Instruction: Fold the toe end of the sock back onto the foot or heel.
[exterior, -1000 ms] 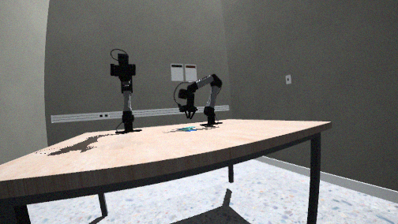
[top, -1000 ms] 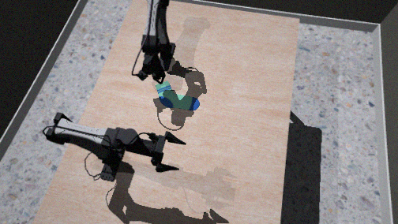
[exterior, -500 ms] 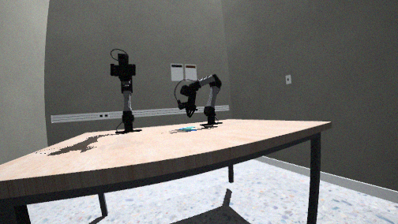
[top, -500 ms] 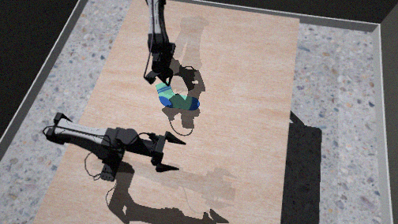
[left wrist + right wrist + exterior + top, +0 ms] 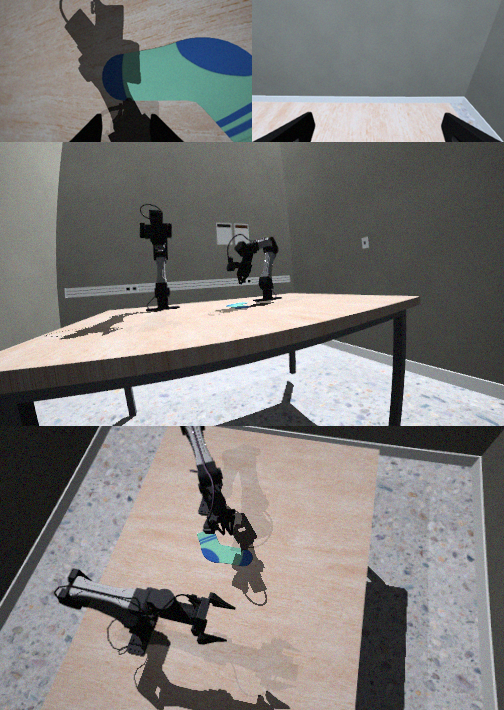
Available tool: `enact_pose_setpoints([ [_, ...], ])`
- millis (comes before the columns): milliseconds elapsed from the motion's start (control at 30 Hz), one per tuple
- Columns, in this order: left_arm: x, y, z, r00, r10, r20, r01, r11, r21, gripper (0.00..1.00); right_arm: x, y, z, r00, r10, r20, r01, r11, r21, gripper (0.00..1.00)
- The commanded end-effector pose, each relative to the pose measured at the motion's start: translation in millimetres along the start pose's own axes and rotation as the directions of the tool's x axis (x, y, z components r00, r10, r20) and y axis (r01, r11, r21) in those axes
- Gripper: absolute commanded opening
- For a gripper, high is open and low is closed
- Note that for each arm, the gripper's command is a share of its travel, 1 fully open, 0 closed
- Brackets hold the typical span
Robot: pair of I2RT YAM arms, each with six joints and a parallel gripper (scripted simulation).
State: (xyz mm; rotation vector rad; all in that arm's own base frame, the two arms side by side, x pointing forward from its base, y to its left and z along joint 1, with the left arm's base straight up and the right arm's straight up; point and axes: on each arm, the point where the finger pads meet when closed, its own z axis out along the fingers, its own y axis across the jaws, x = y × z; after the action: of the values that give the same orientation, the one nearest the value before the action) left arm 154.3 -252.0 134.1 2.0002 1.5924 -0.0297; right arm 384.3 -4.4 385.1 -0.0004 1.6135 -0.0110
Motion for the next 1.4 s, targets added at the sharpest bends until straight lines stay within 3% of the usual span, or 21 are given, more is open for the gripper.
enact_pose_setpoints([
  [0,-25,47,-21,0.980,-0.140,0.138,0.157,0.980,-0.124,0.38,-13,0,-3,0.999,-0.001,0.033,0.001,1.000,0.000,1.00],
  [200,-18,75,-27,0.956,-0.239,0.172,0.269,0.946,-0.179,0.38,-13,0,-3,0.999,-0.001,0.033,0.001,1.000,0.000,1.00],
  [400,-4,116,-35,0.901,-0.368,0.227,0.420,0.872,-0.251,0.38,-13,0,-3,0.999,-0.001,0.033,0.001,1.000,0.000,1.00],
  [467,-2,132,-55,0.875,-0.392,0.286,0.469,0.833,-0.292,0.38,-13,0,-3,0.999,-0.001,0.033,0.001,1.000,0.000,1.00],
  [633,13,162,-67,0.815,-0.467,0.342,0.571,0.748,-0.339,0.38,-13,0,-3,0.999,-0.001,0.033,0.001,1.000,0.000,1.00],
  [700,13,162,-67,0.815,-0.467,0.342,0.571,0.748,-0.339,0.38,-13,0,-3,0.999,-0.001,0.033,0.001,1.000,0.000,1.00],
  [900,38,196,-92,0.741,-0.527,0.416,0.671,0.615,-0.414,0.38,-13,0,-3,0.999,-0.001,0.033,0.001,1.000,0.000,1.00],
  [1200,67,237,-131,0.619,-0.554,0.556,0.785,0.439,-0.437,0.38,-13,0,-3,0.999,-0.001,0.033,0.001,1.000,0.000,1.00],
  [1267,67,237,-131,0.619,-0.554,0.556,0.785,0.439,-0.437,0.38,-13,0,-3,0.999,-0.001,0.033,0.001,1.000,0.000,1.00],
  [1367,76,246,-152,0.587,-0.540,0.603,0.809,0.378,-0.450,0.38,-13,0,-3,0.999,-0.001,0.033,0.001,1.000,0.000,1.00],
])
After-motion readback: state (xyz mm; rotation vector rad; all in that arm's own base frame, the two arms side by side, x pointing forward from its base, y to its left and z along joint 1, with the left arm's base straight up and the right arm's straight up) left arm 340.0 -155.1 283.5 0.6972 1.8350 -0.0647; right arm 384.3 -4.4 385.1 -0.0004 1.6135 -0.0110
